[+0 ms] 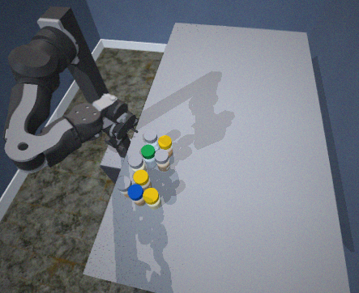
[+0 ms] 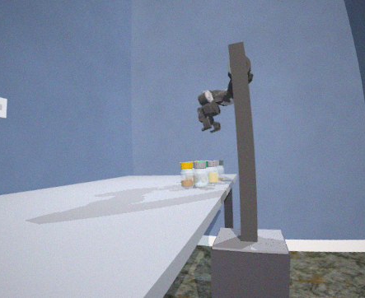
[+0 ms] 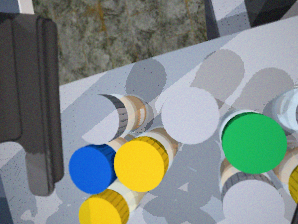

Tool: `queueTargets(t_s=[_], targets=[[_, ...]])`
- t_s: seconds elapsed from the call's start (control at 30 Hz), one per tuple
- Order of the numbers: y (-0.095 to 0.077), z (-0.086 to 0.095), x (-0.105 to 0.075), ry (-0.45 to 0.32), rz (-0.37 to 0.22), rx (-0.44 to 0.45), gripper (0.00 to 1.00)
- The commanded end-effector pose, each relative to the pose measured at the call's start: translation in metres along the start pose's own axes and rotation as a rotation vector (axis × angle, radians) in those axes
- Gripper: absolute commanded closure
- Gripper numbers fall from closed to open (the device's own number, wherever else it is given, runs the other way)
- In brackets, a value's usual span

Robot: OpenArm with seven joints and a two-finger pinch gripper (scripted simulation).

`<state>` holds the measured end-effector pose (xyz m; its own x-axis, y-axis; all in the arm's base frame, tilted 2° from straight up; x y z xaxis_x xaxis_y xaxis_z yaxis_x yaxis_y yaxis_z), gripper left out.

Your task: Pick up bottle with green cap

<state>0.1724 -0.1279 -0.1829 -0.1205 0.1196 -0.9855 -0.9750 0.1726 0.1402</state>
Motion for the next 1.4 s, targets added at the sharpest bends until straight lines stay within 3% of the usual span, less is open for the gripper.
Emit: queueTargets(t_s=[0.0,0.23,0.57,0.8,1.13,1.37], targets=[[0.001,-0.001,0.004,0.038,-0.029,-0.016,0.55],[0.001,-0.001,0.004,0.038,-0.029,-0.016,0.55],[0.03,0.014,0.03,0.111,-0.075,-0.197,0.55],[0.03,0.014,0.03,0.111,-0.075,-0.197,0.55],[0.062,0.032,0.044,0.101,-0.143,-0.349,0.55],[0.062,0.032,0.044,0.101,-0.143,-0.349,0.55]])
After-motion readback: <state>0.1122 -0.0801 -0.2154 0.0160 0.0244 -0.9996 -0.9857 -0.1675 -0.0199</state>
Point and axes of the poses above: the point where the finger pads meet when closed, its own x axis out along the fingers, its own z axis across the jaws, y = z × x, the point moved 6 cm from there along -x, back along the fingers, and after that the axes turned 9 degrees about -x, right-handed, at the moved point
